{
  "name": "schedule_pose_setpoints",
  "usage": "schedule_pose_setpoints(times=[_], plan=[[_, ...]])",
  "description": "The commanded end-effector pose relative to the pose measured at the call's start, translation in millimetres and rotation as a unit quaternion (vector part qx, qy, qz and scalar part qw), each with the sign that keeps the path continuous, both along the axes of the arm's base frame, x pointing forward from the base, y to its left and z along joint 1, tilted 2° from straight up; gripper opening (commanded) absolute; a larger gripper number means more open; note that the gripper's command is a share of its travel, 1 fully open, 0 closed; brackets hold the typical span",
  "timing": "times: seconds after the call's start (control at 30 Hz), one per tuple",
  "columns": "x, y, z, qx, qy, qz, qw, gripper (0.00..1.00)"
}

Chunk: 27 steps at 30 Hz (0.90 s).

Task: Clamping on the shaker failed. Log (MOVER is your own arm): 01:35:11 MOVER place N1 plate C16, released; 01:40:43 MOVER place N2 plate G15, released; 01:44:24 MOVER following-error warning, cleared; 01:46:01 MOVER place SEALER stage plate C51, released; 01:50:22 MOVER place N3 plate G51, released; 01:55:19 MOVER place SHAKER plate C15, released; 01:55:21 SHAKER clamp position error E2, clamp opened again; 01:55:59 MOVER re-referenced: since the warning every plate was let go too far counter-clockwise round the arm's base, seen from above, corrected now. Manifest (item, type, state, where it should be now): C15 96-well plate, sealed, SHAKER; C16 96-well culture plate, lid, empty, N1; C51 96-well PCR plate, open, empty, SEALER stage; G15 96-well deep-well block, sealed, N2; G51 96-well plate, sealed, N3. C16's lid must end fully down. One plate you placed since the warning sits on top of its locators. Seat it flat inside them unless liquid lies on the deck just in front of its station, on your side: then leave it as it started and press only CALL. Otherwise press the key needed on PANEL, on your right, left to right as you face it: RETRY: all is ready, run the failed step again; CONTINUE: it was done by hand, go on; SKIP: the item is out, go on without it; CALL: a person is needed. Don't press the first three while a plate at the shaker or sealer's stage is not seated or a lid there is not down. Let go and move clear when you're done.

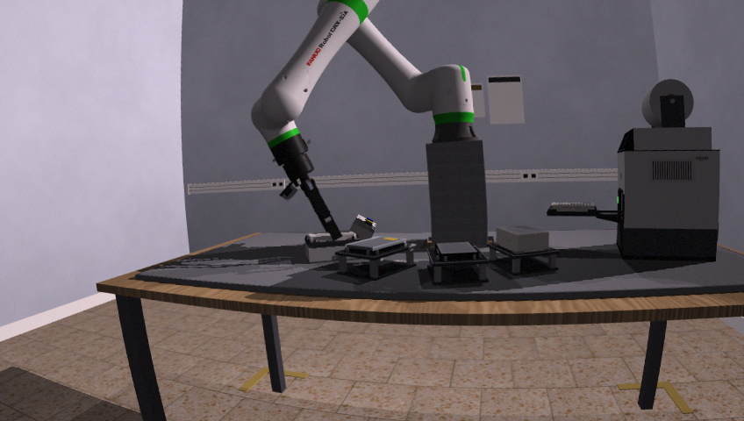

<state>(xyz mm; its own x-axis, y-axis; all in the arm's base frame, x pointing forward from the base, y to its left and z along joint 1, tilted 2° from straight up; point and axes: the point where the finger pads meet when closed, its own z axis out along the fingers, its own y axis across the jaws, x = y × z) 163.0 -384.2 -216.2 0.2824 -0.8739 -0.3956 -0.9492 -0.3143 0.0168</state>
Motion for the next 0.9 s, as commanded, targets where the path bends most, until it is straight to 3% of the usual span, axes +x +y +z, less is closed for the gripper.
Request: schedule_pose_setpoints(times=[0.0,0.73,0.77,0.87], plan=[[0.4,-0.8,0.7,-0.001,0.000,0.000,1.000,0.10],[0.4,-0.8,0.7,-0.001,0.000,0.000,1.000,0.10],[0.4,-0.8,0.7,-0.001,0.000,0.000,1.000,1.00],[0.4,-0.8,0.7,-0.001,0.000,0.000,1.000,1.00]])
